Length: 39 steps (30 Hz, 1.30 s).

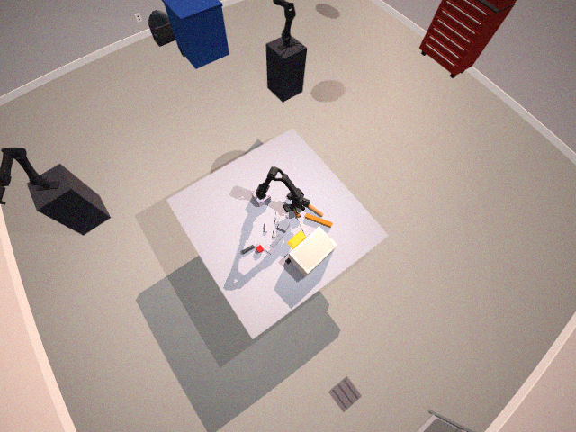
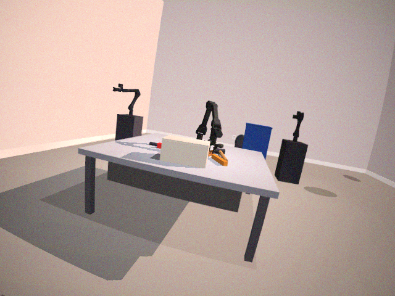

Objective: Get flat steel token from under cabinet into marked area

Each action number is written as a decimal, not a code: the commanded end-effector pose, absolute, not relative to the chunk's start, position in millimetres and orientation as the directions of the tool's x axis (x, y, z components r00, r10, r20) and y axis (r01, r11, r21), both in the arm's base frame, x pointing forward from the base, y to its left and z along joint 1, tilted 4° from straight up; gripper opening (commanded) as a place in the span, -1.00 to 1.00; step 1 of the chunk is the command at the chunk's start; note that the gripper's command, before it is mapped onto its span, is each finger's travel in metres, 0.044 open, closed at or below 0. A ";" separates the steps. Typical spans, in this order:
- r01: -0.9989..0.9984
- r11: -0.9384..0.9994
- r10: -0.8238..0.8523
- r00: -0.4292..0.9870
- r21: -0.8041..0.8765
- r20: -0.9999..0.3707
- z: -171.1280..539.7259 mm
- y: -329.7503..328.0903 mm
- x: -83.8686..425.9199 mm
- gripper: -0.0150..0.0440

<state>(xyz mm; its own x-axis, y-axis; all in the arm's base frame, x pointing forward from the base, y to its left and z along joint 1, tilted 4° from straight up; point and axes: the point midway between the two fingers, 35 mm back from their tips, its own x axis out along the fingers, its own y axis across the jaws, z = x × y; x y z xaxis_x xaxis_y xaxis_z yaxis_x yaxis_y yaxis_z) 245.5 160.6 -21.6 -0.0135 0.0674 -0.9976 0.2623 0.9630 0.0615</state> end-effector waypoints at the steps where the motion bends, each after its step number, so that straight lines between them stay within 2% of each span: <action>1: 0.260 0.963 0.068 -0.014 0.062 -0.998 -21.8 159.1 252.9 -0.49; 39: 0.260 0.964 0.066 -0.010 0.061 -0.998 -21.8 146.2 304.3 -0.49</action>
